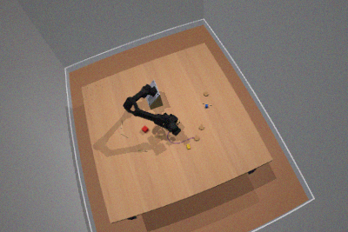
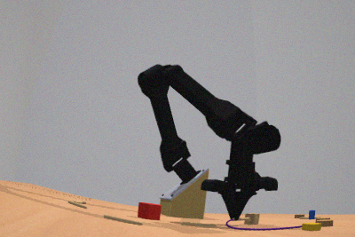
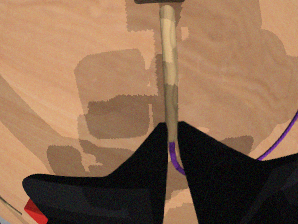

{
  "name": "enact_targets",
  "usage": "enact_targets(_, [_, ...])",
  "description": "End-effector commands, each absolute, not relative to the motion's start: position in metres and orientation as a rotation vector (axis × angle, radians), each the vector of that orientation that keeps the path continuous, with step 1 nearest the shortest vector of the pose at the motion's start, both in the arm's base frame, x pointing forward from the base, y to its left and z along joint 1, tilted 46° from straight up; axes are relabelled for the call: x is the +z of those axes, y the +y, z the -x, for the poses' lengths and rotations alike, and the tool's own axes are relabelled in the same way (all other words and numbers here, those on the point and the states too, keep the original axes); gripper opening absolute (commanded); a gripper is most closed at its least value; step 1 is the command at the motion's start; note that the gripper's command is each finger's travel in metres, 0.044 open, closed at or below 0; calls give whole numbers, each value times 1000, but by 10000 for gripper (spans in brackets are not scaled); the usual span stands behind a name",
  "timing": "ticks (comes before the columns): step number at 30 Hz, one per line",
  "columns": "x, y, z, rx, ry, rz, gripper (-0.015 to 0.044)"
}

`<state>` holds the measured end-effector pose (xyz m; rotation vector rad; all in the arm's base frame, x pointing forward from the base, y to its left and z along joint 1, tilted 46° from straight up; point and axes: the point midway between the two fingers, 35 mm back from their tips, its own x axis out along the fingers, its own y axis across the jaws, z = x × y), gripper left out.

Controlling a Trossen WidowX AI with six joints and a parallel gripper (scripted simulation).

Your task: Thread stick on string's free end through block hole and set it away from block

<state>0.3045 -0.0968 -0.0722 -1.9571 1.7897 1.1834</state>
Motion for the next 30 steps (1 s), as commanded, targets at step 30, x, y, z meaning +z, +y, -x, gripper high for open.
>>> enact_targets(30, [-97,-74,-288,1189,1794,1952,0])
